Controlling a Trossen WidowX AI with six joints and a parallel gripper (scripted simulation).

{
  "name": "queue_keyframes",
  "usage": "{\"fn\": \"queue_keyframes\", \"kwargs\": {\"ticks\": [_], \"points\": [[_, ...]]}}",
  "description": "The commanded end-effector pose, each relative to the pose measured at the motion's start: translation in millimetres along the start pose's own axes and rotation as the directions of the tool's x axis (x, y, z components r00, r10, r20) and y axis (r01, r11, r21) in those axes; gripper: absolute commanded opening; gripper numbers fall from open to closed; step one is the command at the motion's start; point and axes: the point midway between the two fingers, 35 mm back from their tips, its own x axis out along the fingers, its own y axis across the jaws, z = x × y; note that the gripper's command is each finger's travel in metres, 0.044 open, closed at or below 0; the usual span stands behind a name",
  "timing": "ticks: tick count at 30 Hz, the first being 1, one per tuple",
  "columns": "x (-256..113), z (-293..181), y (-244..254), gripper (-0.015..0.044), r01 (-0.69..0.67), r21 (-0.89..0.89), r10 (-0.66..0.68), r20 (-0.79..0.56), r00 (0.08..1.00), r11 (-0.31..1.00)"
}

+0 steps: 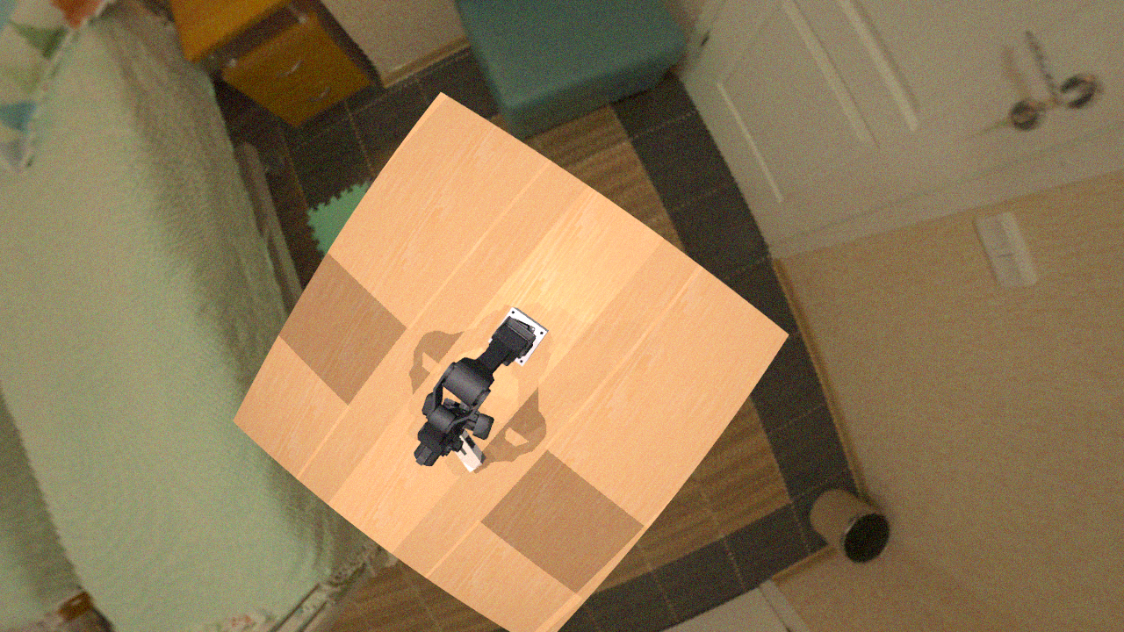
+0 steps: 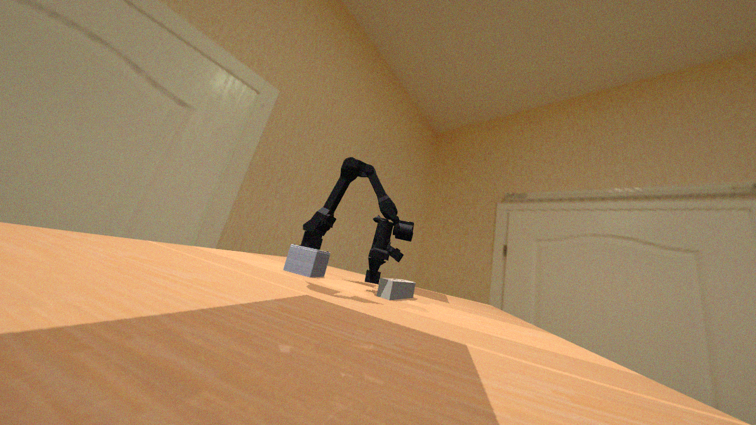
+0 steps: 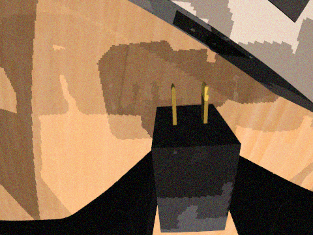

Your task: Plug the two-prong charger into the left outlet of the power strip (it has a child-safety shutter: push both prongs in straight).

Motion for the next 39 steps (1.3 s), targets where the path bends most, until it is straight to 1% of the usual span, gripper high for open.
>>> {"fn": "queue_keyframes", "kwargs": {"ticks": [1,20,39], "points": [[1,2,7,0.0,-0.009,0.038,0.009,0.002,1.0,0.999],[7,9,37,0.0,-0.023,0.216,0.024,-0.002,1.0,0.976],[13,12,68,0.0,-0.031,0.388,0.038,-0.009,0.999,0.921]]}}
